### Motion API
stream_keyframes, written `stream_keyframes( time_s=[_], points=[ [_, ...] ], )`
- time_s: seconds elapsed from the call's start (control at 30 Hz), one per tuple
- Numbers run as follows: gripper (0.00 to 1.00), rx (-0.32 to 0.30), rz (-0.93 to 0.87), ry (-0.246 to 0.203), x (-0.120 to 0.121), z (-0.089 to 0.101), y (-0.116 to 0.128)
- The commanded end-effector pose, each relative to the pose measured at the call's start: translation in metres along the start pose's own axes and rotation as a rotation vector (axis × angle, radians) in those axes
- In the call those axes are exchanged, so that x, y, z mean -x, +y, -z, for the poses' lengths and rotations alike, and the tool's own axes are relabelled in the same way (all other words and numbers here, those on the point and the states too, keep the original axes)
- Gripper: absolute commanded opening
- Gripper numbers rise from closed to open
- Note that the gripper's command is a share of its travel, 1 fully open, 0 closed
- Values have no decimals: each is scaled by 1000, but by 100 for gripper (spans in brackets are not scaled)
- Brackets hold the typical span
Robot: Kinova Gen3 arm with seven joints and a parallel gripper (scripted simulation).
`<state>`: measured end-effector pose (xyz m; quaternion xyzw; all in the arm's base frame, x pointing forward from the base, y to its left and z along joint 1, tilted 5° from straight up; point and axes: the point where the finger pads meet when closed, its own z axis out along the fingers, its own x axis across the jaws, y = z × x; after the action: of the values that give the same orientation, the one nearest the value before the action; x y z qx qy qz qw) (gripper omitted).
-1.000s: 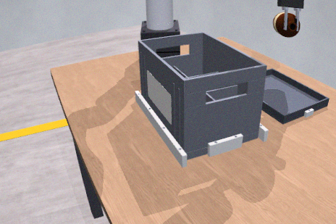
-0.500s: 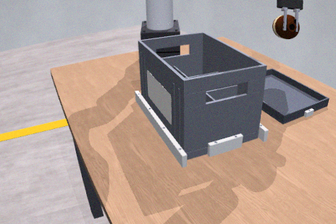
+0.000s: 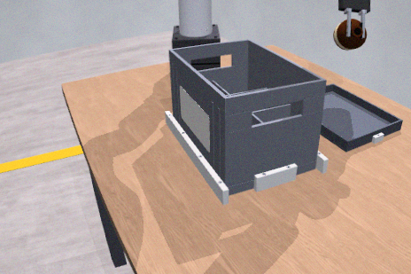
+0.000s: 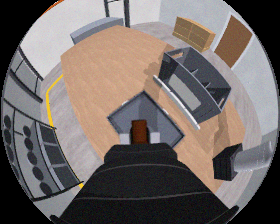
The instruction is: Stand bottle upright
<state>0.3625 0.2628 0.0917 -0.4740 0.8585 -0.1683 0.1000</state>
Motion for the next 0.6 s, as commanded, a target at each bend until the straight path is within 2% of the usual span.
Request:
stream_keyframes(
  time_s=[0.0, 0.57],
  points=[
    [0, -22, 6, -8, 2, 3, 1],
    [0, -29, 5, -9, 2, 3, 0]
  ],
)
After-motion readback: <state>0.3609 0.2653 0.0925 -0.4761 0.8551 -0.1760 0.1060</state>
